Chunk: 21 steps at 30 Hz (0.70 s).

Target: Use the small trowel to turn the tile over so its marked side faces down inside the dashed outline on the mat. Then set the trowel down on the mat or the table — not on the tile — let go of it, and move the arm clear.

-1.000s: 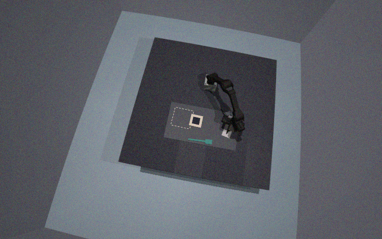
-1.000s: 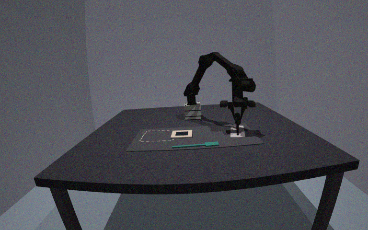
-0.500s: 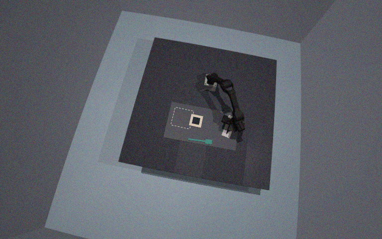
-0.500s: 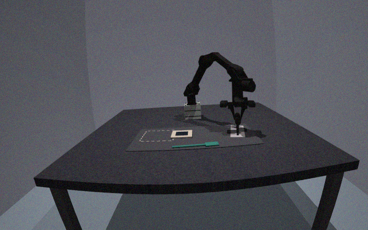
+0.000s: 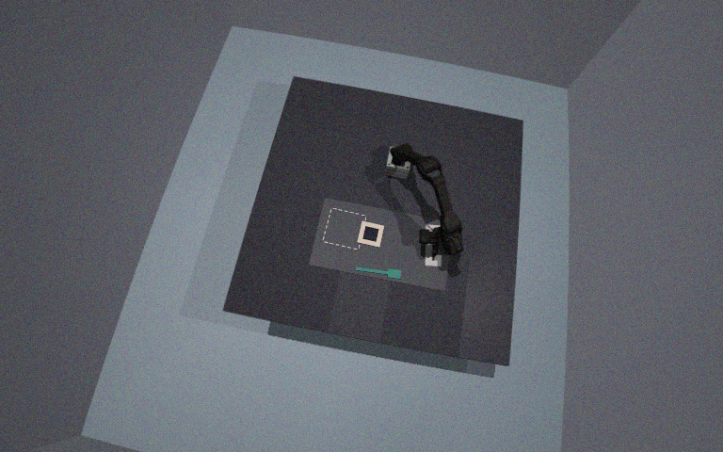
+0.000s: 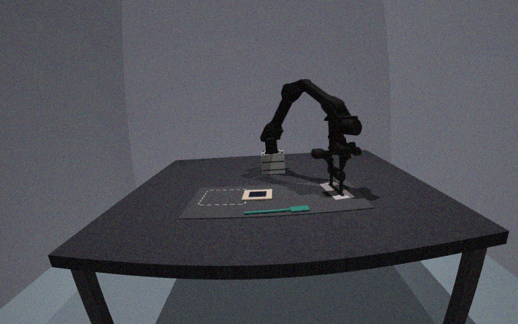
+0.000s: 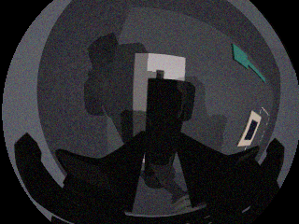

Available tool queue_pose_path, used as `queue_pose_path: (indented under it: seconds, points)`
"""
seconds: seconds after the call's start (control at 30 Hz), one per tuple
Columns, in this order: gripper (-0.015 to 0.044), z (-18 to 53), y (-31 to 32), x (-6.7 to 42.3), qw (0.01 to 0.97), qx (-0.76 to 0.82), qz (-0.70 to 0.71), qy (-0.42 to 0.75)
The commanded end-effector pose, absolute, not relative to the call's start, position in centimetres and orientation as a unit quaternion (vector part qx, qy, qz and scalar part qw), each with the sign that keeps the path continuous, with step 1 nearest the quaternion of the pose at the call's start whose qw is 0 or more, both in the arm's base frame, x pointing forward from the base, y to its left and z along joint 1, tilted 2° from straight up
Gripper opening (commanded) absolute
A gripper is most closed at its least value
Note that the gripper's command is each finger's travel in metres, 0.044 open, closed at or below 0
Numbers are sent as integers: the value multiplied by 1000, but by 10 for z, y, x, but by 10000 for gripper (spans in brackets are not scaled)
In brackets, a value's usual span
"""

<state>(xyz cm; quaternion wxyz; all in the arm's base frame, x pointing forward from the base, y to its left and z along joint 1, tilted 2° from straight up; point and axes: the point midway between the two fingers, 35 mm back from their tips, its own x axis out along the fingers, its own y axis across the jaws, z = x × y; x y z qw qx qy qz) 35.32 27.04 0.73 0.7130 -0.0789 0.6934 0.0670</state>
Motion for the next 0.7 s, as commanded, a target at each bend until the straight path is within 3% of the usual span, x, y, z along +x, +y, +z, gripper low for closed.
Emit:
queue_pose_path:
  seconds: [0.0,0.67]
  points:
    - [130,6,270,352,706,-122,108,689]
    - [130,6,270,352,640,-321,303,628]
